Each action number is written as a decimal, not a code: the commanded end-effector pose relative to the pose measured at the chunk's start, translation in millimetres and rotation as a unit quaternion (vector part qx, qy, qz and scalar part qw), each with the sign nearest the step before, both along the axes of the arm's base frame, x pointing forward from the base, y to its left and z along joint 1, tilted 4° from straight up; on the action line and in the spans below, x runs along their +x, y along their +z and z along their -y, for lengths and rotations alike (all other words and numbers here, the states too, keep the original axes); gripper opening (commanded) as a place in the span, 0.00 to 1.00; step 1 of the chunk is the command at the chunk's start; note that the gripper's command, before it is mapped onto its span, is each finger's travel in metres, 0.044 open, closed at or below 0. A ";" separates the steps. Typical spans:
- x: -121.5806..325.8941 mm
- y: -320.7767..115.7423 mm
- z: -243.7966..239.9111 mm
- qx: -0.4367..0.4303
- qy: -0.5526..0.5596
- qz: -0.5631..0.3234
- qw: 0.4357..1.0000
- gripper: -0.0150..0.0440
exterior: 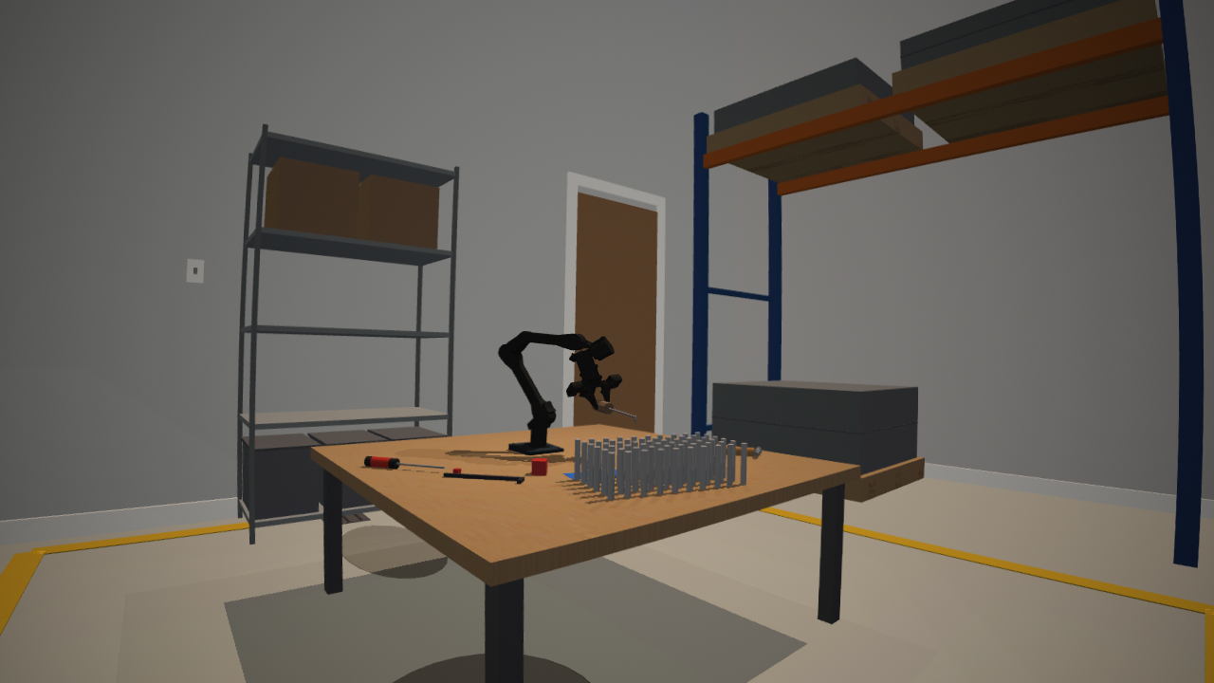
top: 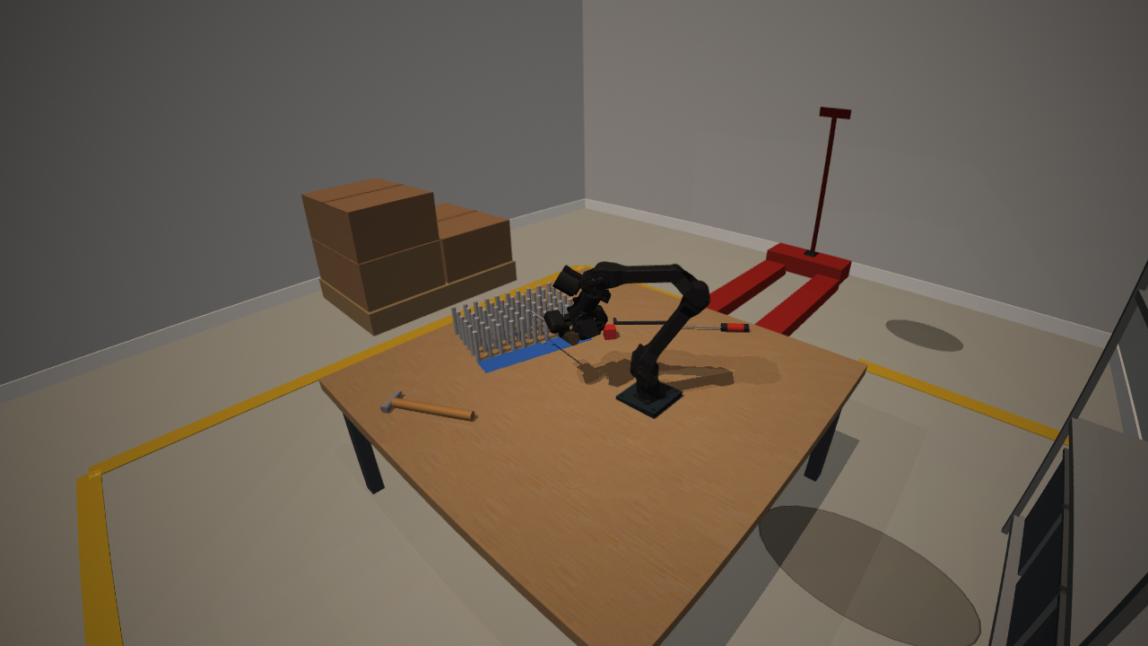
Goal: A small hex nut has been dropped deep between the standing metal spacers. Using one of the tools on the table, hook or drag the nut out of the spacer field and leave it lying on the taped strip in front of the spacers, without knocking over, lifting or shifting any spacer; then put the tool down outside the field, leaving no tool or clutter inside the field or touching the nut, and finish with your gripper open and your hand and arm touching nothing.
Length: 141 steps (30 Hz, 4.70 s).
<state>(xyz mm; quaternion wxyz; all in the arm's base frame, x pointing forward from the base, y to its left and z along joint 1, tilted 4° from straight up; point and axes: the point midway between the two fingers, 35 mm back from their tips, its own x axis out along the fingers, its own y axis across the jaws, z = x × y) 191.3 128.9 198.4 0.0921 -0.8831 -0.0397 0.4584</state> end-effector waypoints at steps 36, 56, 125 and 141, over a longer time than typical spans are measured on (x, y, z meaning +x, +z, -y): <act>-89.8 28.3 -151.1 -0.002 0.101 -0.024 0.995 0.25; -188.0 25.6 -208.5 -0.014 0.171 -0.010 0.985 0.25; -327.2 -23.0 -235.4 -0.008 0.253 0.022 0.967 0.25; -327.9 -35.9 -237.8 -0.008 0.253 0.022 0.967 0.25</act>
